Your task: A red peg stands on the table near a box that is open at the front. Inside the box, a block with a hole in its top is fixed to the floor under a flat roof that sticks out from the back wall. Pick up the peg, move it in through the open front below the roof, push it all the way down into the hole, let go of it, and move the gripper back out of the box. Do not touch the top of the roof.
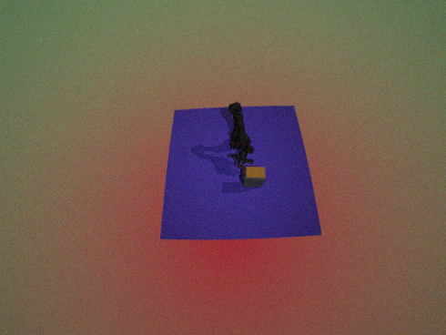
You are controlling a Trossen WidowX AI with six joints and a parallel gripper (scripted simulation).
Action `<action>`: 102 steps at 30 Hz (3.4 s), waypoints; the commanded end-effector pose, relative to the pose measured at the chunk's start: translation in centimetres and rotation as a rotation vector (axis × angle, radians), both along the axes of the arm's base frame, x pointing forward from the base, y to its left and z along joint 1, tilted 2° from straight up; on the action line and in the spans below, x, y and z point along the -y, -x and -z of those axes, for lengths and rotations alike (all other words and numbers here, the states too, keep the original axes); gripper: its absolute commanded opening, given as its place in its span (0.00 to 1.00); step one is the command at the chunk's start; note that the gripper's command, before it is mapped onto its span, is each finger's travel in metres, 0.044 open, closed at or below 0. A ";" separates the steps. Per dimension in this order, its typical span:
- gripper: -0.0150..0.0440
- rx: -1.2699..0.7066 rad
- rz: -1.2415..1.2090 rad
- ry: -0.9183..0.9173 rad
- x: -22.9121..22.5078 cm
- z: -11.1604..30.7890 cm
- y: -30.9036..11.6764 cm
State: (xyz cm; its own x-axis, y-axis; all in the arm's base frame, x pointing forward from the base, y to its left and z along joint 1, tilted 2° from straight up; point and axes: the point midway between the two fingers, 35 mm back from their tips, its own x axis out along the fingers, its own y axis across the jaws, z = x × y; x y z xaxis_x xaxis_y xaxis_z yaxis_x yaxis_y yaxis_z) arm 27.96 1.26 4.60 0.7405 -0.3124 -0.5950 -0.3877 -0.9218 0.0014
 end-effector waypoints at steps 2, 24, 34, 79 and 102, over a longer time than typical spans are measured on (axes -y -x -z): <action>0.25 -0.003 -0.006 -0.002 -0.9 0.1 -0.3; 0.25 -0.001 -0.057 -0.004 -5.5 0.1 -1.5; 0.25 0.003 -0.082 -0.004 -7.8 0.2 -1.8; 0.25 0.017 -0.116 -0.001 -10.5 0.4 -6.5; 0.25 0.019 -0.116 -0.001 -10.3 0.4 -8.3</action>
